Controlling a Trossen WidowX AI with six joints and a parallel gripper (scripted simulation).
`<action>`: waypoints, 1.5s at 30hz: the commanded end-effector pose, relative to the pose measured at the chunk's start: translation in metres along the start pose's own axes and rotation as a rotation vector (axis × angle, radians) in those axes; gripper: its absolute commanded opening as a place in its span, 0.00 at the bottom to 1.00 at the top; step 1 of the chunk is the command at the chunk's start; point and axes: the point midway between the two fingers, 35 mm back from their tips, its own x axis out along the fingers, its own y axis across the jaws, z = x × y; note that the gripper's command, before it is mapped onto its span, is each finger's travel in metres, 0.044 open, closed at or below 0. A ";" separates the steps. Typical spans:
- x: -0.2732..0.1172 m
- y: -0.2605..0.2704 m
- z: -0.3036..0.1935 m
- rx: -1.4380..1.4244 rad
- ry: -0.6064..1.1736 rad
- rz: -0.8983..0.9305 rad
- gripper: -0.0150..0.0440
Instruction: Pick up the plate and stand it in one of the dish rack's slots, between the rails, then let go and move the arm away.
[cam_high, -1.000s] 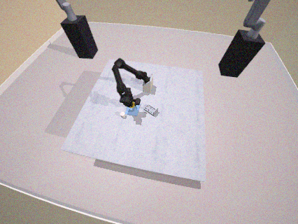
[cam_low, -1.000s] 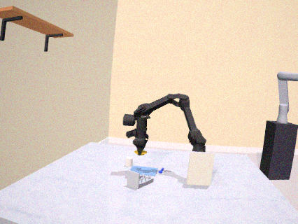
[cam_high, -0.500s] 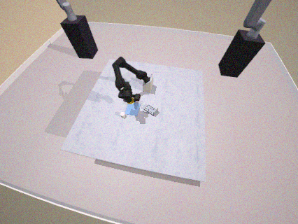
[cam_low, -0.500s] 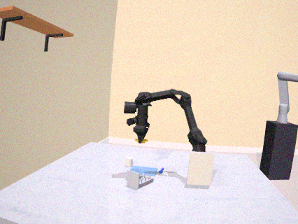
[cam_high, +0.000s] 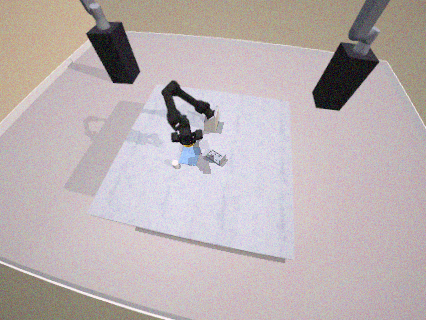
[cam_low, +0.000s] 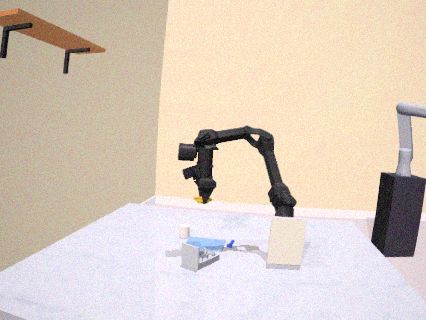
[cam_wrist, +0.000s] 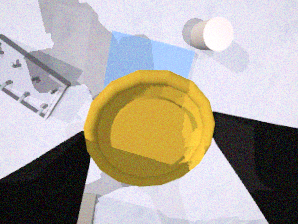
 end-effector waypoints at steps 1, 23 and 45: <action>-0.001 0.010 -0.002 -0.170 -0.002 0.006 0.25; -0.001 0.046 -0.012 -0.935 -0.008 0.009 0.25; 0.000 0.078 -0.026 -1.699 -0.009 0.007 0.25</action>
